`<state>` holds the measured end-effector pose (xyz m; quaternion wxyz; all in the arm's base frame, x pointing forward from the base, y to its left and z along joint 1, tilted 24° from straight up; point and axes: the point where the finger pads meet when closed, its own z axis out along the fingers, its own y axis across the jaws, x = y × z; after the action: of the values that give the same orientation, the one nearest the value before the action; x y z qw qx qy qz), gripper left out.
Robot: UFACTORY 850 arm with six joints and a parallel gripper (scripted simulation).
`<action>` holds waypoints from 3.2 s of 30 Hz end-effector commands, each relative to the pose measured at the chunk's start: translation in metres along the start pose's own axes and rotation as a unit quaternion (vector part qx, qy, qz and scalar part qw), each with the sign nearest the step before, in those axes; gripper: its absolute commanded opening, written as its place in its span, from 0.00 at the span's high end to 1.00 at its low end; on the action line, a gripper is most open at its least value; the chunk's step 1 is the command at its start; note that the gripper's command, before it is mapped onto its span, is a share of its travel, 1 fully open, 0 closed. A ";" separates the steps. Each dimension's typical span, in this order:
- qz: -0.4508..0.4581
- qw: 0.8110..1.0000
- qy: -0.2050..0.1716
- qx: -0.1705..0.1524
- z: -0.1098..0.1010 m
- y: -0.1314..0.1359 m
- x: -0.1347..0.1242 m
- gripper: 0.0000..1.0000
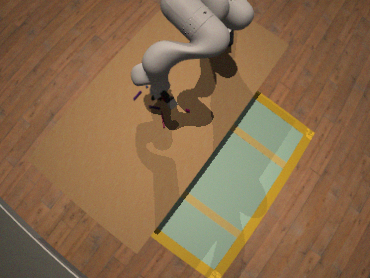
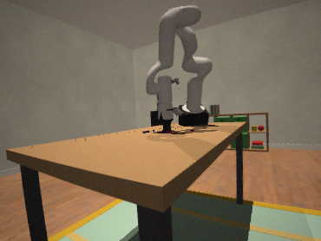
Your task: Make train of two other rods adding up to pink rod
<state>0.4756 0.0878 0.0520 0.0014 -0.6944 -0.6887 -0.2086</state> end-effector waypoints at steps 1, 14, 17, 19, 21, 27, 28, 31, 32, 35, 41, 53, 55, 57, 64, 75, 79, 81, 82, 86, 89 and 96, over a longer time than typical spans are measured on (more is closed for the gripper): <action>0.000 1.000 0.000 -0.001 0.000 0.001 0.000 0.76; 0.000 1.000 0.000 -0.001 0.000 0.001 0.000 0.96; 0.000 1.000 0.000 -0.001 0.000 0.001 0.000 0.96; 0.000 1.000 0.000 -0.001 0.000 0.001 0.000 0.96; 0.000 1.000 0.000 -0.001 0.000 0.001 0.000 0.96; 0.000 1.000 0.000 -0.001 0.000 0.001 0.000 0.96; 0.000 1.000 0.000 -0.001 0.000 0.001 0.000 0.96; 0.000 1.000 0.000 -0.001 0.000 0.001 0.000 0.96; 0.000 1.000 0.000 -0.001 0.000 0.001 0.000 0.96; 0.000 1.000 0.000 -0.001 0.000 0.001 0.000 0.96; 0.000 1.000 0.000 -0.001 -0.007 0.001 0.000 0.96; 0.000 1.000 0.000 -0.001 -0.068 0.001 0.000 0.96; 0.000 1.000 0.000 -0.001 -0.079 0.001 0.000 0.96; 0.000 1.000 0.000 -0.001 -0.088 0.001 0.000 0.96; 0.000 1.000 0.000 -0.001 -0.099 0.000 0.000 0.96; -0.017 1.000 0.000 0.000 -0.100 -0.001 0.009 0.96; -0.086 0.996 -0.001 0.000 -0.100 -0.007 0.042 0.96; -0.125 0.992 -0.001 0.000 -0.101 -0.012 0.061 0.96; -0.138 0.990 -0.001 0.000 -0.101 -0.013 0.067 0.96; -0.191 0.982 0.000 0.000 -0.102 -0.022 0.093 0.96; -0.222 0.975 0.000 0.000 -0.104 -0.027 0.107 0.96; -0.222 0.975 0.000 0.000 -0.104 -0.027 0.108 0.96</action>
<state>0.4165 0.1584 0.1686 -0.0394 -0.5298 -0.8228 -0.2019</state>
